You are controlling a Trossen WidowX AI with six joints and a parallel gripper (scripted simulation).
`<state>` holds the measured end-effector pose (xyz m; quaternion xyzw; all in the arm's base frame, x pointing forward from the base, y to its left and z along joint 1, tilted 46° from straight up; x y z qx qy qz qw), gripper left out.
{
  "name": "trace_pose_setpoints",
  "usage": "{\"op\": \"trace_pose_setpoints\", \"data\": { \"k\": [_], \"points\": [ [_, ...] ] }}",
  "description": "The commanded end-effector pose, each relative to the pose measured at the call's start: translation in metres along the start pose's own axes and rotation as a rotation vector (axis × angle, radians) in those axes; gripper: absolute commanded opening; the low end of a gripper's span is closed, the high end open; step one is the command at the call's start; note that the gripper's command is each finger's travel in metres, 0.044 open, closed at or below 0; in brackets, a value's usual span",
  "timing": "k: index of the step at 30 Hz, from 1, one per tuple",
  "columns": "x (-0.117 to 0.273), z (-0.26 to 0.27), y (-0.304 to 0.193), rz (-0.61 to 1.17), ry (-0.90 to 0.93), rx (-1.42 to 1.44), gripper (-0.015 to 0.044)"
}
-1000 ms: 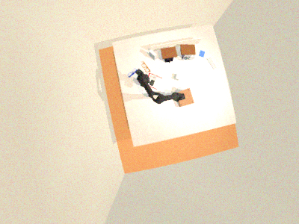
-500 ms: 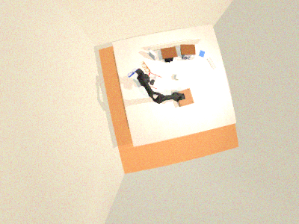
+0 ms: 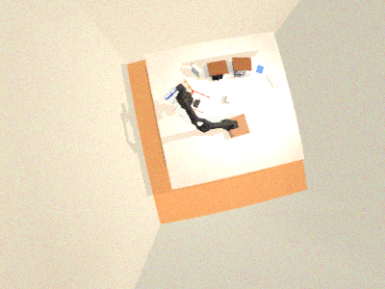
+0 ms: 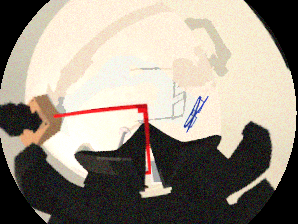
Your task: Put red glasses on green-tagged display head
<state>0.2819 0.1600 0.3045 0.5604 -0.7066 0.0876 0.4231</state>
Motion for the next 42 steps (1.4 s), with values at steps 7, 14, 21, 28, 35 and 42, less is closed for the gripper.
{"op": "trace_pose_setpoints", "data": {
  "k": [7,14,21,28,35,42],
  "points": [
    [0.010,0.004,0.005,0.017,0.005,-0.141,0.0000],
    [0.016,0.010,0.011,0.056,0.002,-0.372,0.0000],
    [0.021,0.017,0.017,0.096,-0.011,-0.602,0.0000],
    [0.027,0.024,0.024,0.134,-0.035,-0.833,0.0000],
    [0.032,0.031,0.029,0.168,-0.069,-1.064,0.0000],
    [0.036,0.039,0.035,0.199,-0.113,-1.294,0.0000]
  ]
}}
Point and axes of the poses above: the point midway between the two fingers, 35 mm back from their tips, its own x axis back along the fingers, its own z axis across the jaws, y = z × x, the point moved 5 cm from there along x, back along the fingers, and after that the axes turned 8 degrees about x, right-handed, at the moved point
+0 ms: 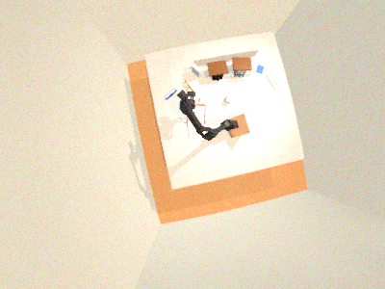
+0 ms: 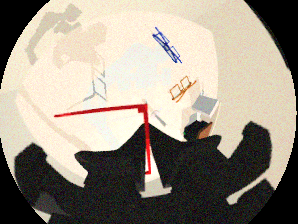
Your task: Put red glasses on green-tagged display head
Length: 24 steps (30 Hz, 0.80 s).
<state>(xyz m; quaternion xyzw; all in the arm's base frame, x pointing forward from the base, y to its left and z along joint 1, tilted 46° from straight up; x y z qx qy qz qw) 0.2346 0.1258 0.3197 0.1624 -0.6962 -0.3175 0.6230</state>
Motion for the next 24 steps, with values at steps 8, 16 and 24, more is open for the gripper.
{"op": "trace_pose_setpoints", "data": {
  "k": [8,16,24],
  "points": [
    [0.007,0.010,-0.010,0.020,-0.059,-0.357,0.0000],
    [0.012,0.018,-0.017,0.016,-0.108,-0.624,0.0000],
    [0.017,0.026,-0.024,-0.002,-0.158,-0.891,0.0000]
  ]
}}
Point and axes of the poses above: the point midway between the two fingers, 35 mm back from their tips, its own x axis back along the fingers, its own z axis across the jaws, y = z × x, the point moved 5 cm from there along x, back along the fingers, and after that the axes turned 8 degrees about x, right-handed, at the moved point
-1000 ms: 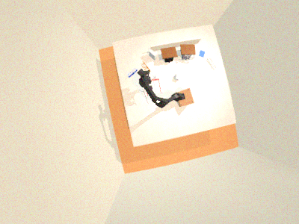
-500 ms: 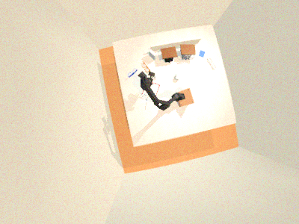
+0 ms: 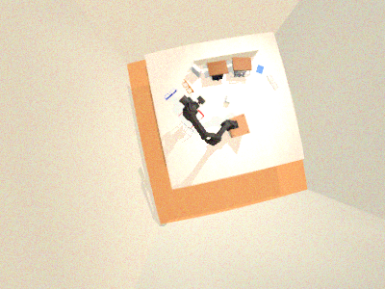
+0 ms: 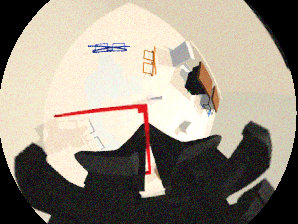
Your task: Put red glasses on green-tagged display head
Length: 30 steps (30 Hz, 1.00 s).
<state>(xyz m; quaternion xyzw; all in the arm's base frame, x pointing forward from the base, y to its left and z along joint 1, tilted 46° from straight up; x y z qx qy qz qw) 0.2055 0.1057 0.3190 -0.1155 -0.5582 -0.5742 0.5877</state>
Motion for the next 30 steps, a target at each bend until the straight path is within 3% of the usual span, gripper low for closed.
{"op": "trace_pose_setpoints", "data": {
  "k": [1,30],
  "points": [
    [0.001,-0.001,-0.005,-0.006,-0.021,-0.123,0.0000],
    [0.017,-0.006,-0.043,-0.167,-0.110,-1.102,0.0000]
  ]
}}
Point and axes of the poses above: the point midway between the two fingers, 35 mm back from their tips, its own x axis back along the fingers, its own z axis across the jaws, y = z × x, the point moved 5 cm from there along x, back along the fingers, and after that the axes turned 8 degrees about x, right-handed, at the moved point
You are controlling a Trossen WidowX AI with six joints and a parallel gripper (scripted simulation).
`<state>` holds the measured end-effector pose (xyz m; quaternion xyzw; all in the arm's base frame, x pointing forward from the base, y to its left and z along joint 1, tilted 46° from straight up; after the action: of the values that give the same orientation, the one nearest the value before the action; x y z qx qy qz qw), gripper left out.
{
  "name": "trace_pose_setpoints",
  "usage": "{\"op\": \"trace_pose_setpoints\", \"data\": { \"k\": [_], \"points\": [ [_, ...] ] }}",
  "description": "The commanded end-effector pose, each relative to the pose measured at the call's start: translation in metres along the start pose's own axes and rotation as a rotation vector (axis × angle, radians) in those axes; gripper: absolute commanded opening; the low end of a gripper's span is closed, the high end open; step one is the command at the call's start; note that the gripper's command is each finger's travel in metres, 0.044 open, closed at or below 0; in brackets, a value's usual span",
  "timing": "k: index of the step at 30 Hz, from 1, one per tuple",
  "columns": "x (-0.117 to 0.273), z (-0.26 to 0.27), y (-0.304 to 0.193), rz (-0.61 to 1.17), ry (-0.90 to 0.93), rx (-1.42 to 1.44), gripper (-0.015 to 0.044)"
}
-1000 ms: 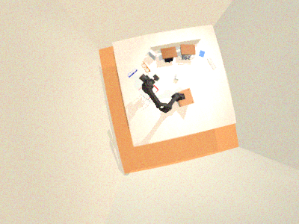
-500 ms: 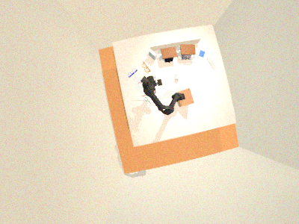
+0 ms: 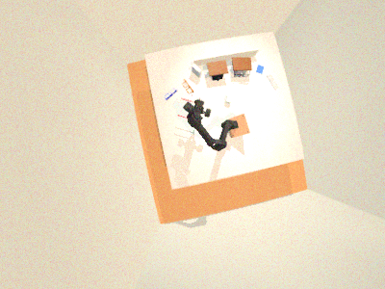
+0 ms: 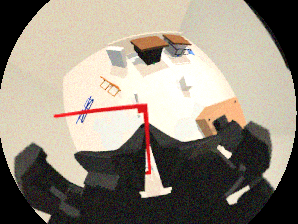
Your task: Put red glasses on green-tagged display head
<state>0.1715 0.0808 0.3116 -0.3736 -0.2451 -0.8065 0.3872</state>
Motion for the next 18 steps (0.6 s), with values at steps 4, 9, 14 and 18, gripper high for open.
{"op": "trace_pose_setpoints", "data": {
  "k": [4,9,14,18],
  "points": [
    [0.002,-0.009,-0.003,-0.040,-0.003,-0.226,0.0000],
    [0.004,-0.015,-0.005,-0.069,0.004,-0.397,0.0000],
    [0.006,-0.022,-0.007,-0.098,0.017,-0.568,0.0000],
    [0.008,-0.027,-0.008,-0.120,0.031,-0.705,0.0000]
  ]
}}
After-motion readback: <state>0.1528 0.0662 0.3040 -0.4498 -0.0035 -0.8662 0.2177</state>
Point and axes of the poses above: the point midway between the two fingers, 35 mm back from their tips, its own x axis back along the fingers, its own z axis across the jaws, y = z × x, the point moved 5 cm from there along x, back along the fingers, and after that the axes turned 8 degrees about x, right-handed, at the moved point
